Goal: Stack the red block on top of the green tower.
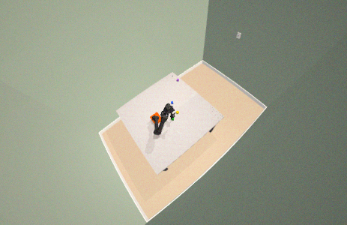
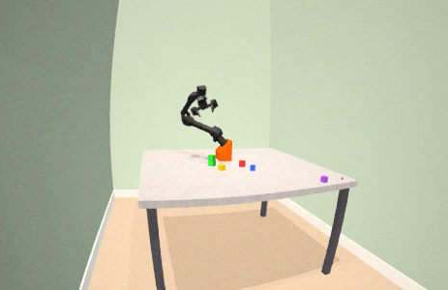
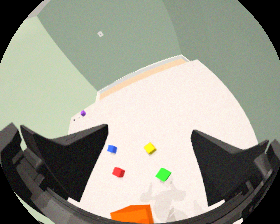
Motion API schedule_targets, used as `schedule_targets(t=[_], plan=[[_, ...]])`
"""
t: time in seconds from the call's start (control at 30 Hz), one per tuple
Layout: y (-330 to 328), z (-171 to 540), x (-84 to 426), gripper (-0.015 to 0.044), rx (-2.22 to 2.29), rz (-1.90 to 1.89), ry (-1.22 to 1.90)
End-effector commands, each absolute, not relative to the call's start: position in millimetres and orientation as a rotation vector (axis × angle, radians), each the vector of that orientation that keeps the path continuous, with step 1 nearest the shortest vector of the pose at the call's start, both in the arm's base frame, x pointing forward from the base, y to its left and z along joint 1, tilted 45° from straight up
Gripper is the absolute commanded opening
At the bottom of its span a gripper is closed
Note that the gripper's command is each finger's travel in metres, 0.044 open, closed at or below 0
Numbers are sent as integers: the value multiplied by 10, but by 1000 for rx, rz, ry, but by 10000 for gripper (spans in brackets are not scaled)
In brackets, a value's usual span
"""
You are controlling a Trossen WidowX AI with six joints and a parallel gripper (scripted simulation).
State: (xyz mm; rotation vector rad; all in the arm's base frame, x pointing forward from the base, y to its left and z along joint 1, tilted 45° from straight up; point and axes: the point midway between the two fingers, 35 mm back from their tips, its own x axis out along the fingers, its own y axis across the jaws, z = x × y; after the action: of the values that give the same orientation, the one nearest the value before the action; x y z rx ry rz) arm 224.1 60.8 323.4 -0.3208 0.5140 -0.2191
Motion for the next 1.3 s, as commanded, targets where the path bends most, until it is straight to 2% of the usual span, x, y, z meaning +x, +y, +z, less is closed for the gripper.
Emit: schedule_targets(t=[0.0, 0.03, 0.73, 1.27], plan=[[614, 3224, 2244, 426, -326, -217, 518], [632, 3193, 2254, 440, -342, -209, 529], [1122, 1900, 2787, 440, -392, -289, 859], [1145, 748, 2873, 440, -295, -522, 1087]])
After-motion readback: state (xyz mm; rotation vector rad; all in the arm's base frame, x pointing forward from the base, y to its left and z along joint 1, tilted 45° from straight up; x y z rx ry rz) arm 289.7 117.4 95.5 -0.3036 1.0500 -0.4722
